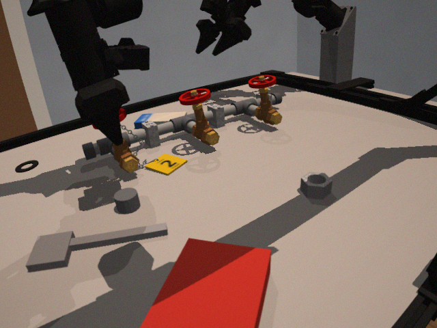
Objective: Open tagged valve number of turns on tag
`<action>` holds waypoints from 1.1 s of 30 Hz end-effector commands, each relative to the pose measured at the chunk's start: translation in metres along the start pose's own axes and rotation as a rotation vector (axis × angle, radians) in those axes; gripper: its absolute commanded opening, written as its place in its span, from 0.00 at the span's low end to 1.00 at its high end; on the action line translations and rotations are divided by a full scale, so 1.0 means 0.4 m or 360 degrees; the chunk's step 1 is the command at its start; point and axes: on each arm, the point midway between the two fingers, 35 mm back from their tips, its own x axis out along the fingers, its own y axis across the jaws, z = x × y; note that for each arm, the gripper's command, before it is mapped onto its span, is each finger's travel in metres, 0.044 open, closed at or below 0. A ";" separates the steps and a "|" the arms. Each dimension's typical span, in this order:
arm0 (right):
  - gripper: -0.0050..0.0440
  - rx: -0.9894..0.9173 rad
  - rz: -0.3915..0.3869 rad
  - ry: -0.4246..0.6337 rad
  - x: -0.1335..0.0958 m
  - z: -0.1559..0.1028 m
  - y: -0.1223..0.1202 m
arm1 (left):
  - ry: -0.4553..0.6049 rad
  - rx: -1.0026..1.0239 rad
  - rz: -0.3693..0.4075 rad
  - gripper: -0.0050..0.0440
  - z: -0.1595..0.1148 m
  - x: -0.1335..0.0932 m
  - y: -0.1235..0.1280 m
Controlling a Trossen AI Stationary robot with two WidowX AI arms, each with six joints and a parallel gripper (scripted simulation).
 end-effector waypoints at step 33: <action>0.92 0.0000 0.0000 0.0000 0.000 0.000 0.000 | 0.0000 -0.1239 0.0000 0.84 0.000 0.000 0.000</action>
